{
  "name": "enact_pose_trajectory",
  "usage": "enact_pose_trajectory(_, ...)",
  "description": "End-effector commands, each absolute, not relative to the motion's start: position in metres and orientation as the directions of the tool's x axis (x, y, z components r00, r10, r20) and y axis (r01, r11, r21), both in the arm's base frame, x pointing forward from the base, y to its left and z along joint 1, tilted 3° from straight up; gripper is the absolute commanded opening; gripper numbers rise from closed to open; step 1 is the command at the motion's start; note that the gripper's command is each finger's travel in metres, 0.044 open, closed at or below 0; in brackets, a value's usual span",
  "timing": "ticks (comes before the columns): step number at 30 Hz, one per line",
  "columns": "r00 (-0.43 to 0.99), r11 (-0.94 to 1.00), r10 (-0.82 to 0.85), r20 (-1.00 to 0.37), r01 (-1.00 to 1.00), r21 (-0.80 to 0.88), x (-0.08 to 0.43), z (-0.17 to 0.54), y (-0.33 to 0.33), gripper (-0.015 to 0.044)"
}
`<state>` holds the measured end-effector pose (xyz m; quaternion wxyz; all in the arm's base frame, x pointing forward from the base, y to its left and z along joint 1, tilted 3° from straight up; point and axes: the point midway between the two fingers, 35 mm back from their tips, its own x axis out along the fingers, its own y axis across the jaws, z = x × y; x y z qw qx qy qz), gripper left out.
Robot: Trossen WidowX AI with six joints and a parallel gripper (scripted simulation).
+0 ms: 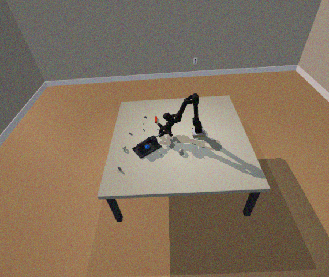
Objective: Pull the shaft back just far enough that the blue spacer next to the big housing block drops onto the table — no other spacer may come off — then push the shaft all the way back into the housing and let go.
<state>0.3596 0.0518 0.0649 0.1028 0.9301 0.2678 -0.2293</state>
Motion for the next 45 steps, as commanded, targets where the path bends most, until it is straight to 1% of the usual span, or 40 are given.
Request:
enact_pose_trajectory(1, 0.749, -0.835, 0.454, -0.482, 0.547, 0.063, 0.361, 0.064, 0.054, 0.0000)
enact_pose_trajectory(45, 0.750, -0.835, 0.455, -0.481, 0.547, 0.063, 0.375, 0.065, 0.063, 0.0000)
